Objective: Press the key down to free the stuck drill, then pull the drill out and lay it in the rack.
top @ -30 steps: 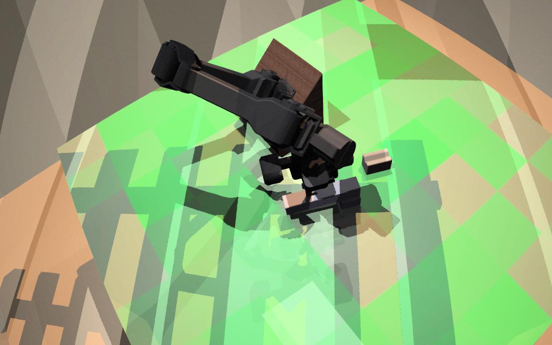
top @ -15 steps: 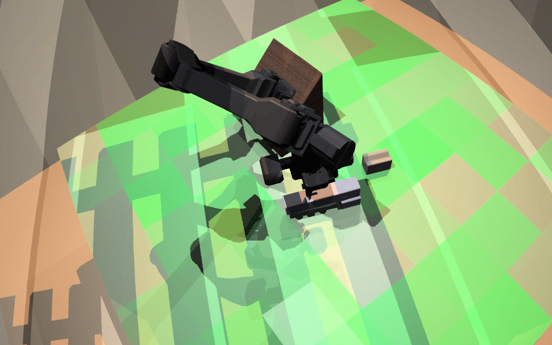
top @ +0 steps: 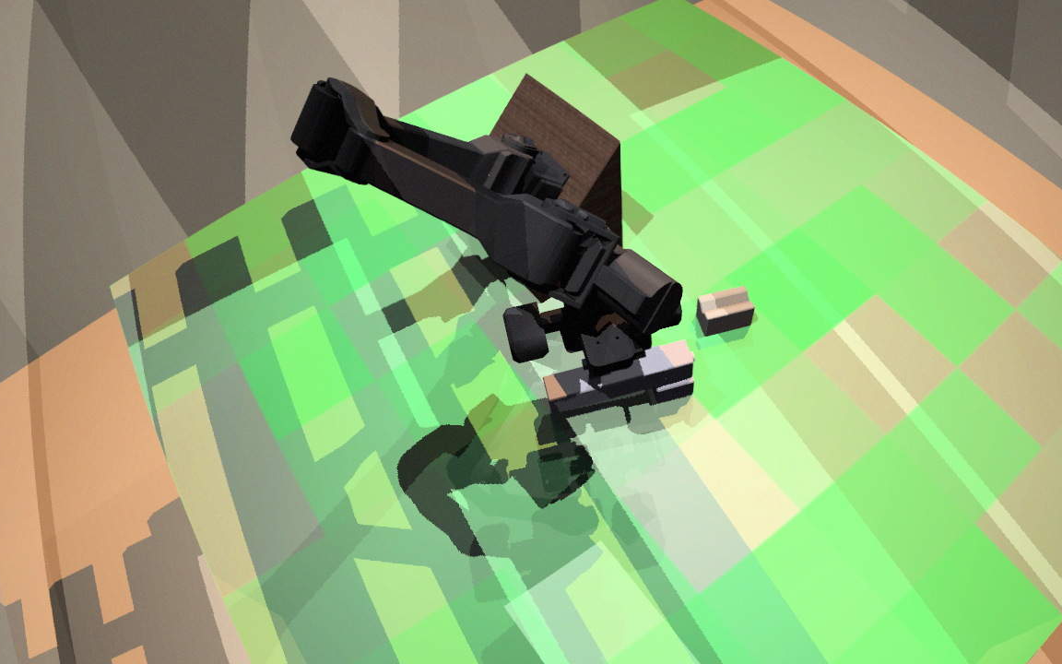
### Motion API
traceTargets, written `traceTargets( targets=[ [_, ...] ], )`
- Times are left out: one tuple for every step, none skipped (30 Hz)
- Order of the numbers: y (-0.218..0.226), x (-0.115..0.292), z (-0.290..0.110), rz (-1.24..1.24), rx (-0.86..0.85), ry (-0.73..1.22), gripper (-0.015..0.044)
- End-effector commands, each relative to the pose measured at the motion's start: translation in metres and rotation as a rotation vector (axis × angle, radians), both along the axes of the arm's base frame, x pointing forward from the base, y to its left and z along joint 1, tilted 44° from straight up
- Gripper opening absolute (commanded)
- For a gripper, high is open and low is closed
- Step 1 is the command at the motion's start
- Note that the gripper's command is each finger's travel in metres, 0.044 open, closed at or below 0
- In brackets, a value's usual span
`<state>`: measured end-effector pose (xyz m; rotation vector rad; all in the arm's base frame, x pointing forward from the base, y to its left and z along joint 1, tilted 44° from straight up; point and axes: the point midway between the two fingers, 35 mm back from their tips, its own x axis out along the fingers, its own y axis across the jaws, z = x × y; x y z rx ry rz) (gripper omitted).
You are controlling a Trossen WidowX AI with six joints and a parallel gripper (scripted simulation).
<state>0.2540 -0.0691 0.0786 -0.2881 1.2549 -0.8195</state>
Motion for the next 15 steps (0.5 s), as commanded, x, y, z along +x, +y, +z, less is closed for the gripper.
traceTargets(
  targets=[
    [-0.007,-0.004,-0.007,-0.022,-0.001,0.029,0.0026],
    [-0.004,-0.004,-0.004,-0.022,0.0,0.029,0.0053],
    [0.0,-0.003,0.0,-0.021,0.001,0.029,0.0079],
    [0.006,-0.002,0.006,-0.021,0.003,0.03,0.0105],
    [0.012,-0.001,0.012,-0.021,0.004,0.03,0.0131],
    [0.02,-0.001,0.019,-0.021,0.004,0.03,0.0157],
    [0.028,-0.001,0.028,-0.021,0.004,0.03,0.0184],
    [0.035,-0.002,0.036,-0.022,0.003,0.03,0.021],
    [0.04,-0.002,0.041,-0.022,0.001,0.031,0.0236],
    [0.041,-0.002,0.043,-0.022,0.001,0.031,0.0263],
    [0.041,-0.002,0.043,-0.022,0.001,0.031,0.0289],
    [0.041,-0.002,0.043,-0.022,0.001,0.031,0.0315],
    [0.035,0.0,0.037,-0.001,-0.001,0.032,0.0341],
    [0.037,0.003,0.032,0.036,-0.004,0.067,0.0368],
    [0.04,0.009,0.025,0.097,-0.009,0.125,0.0394]
  ],
)
